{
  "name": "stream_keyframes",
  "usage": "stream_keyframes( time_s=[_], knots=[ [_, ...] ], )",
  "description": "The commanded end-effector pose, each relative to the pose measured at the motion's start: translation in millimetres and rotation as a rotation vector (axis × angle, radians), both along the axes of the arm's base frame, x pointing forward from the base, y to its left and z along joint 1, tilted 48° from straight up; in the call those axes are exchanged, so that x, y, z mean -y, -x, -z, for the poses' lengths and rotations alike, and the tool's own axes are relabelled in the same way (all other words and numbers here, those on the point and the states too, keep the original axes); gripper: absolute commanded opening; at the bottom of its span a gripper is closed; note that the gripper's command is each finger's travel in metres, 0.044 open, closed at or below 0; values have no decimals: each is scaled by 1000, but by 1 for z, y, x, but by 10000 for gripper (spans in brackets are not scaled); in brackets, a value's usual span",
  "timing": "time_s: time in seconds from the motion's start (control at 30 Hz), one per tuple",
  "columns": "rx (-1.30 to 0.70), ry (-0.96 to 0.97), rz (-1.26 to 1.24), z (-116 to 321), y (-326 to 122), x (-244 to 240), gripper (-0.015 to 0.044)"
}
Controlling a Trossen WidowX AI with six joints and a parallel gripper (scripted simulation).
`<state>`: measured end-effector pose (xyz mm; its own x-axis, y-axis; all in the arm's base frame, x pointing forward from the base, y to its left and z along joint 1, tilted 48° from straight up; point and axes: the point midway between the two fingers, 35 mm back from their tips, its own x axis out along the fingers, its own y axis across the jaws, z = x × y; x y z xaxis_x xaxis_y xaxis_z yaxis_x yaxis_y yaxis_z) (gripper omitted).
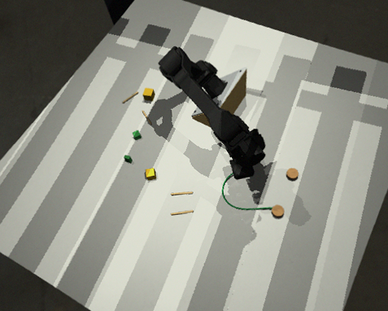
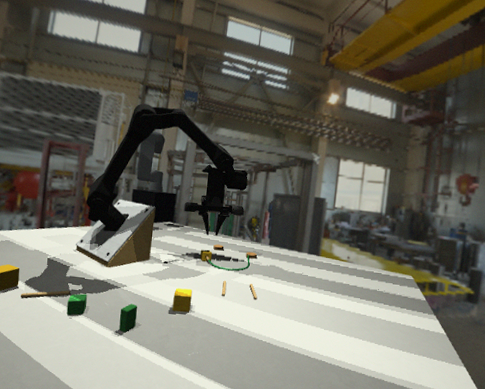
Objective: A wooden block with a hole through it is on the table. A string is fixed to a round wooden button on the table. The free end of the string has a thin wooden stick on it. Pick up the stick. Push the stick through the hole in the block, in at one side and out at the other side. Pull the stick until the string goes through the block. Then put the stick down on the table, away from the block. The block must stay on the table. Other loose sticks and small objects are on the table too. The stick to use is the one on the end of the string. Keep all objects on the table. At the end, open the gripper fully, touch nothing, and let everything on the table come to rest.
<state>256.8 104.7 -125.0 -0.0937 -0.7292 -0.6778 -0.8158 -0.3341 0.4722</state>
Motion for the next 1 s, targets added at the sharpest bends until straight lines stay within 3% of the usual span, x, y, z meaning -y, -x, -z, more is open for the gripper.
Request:
stream_keyframes(
  time_s=[0.0,0.53,0.97],
  knots=[
    [204,27,200,4,6,-3,121],
    [1283,185,1234,15,25,-18,121],
    [1872,293,1786,21,37,-26,121]
  ],
)
